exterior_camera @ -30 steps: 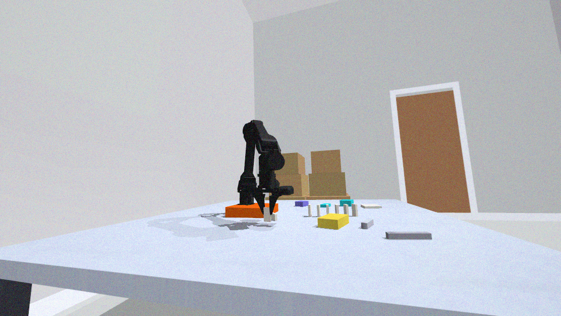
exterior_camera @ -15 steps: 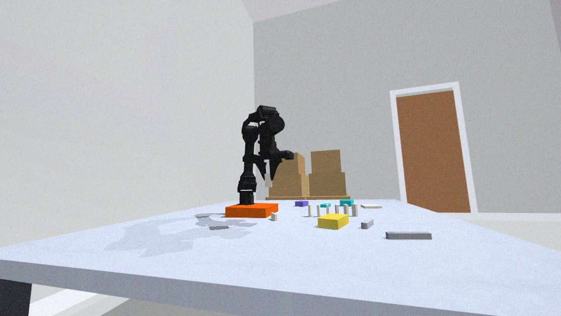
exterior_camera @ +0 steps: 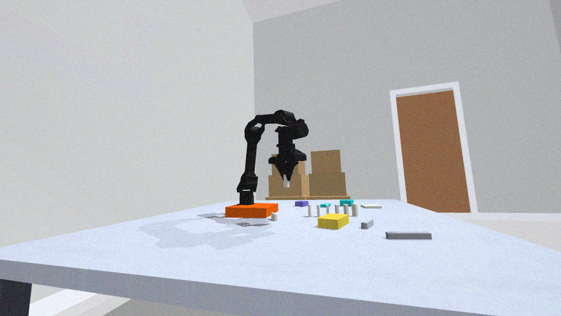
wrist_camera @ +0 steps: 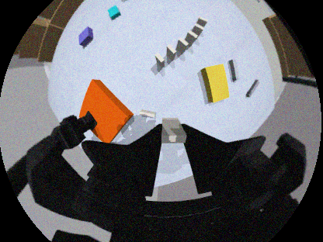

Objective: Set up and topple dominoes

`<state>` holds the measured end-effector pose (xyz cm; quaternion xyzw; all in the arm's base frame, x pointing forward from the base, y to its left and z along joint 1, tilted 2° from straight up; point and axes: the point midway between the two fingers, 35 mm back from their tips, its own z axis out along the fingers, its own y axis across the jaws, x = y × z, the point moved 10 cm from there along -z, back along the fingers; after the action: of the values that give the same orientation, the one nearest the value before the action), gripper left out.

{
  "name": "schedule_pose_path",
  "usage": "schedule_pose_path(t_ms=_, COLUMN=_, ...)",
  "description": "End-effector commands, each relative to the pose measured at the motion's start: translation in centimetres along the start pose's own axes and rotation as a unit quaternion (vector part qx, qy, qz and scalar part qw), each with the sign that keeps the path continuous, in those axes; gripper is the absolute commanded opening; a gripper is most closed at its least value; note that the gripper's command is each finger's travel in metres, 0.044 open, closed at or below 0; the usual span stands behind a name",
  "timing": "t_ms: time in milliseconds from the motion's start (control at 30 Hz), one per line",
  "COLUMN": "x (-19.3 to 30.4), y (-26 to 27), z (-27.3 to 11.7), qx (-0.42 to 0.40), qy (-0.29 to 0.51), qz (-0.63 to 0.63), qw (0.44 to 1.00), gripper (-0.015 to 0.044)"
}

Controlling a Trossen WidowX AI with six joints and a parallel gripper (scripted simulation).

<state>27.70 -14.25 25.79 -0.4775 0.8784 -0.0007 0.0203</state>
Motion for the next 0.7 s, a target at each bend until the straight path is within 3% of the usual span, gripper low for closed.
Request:
schedule_pose_path(t_ms=0, x=-6.5, y=2.7, z=-0.5, qx=0.008, qy=-0.002, qz=0.266, qw=0.964, gripper=0.0107)
schedule_pose_path(t_ms=300, x=-10.5, y=5.1, z=-0.5, qx=0.006, qy=-0.004, qz=0.438, qw=0.899, gripper=0.0107)
schedule_pose_path(t_ms=667, x=-10.6, y=5.2, z=-0.5, qx=0.006, qy=-0.005, qz=0.443, qw=0.897, gripper=0.0107)
